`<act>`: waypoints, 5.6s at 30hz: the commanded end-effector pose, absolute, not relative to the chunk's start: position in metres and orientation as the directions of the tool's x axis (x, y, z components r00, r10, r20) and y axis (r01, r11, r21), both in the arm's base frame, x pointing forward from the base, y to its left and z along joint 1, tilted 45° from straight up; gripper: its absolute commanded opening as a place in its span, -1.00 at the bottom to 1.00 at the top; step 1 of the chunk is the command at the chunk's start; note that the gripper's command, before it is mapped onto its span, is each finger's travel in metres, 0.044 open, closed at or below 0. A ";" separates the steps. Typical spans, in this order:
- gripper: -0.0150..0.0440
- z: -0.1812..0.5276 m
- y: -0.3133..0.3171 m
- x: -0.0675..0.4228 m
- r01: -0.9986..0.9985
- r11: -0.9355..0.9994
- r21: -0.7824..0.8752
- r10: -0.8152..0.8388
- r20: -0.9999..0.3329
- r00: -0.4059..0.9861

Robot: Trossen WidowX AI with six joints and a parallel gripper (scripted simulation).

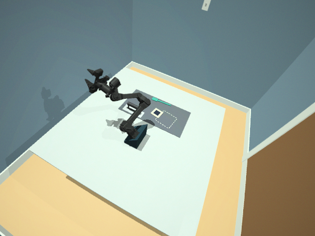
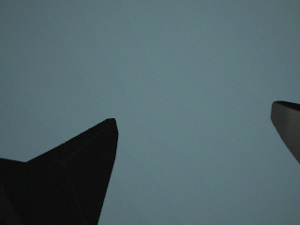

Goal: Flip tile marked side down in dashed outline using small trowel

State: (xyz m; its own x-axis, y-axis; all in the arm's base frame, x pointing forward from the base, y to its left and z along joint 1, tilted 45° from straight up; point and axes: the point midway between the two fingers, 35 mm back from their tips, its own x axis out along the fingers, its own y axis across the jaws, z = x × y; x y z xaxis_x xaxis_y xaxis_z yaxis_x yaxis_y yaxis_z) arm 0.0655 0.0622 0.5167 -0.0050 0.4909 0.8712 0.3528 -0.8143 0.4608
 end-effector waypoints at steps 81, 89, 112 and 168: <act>-0.40 0.517 0.062 0.066 0.353 -0.814 0.461 0.491 0.871 -0.005; 0.29 0.517 0.060 0.059 0.277 -0.836 0.473 0.490 0.872 -0.009; 0.53 0.499 0.080 -0.008 -0.462 -0.755 0.464 0.559 0.825 -0.085; 0.53 0.289 0.234 0.100 -0.844 0.418 -0.336 0.907 0.106 0.408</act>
State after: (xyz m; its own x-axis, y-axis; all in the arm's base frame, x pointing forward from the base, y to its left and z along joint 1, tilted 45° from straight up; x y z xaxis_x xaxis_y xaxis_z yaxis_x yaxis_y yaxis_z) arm 0.0855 0.2349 0.3055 0.3629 0.9176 0.1623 -0.8702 0.3960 -0.2932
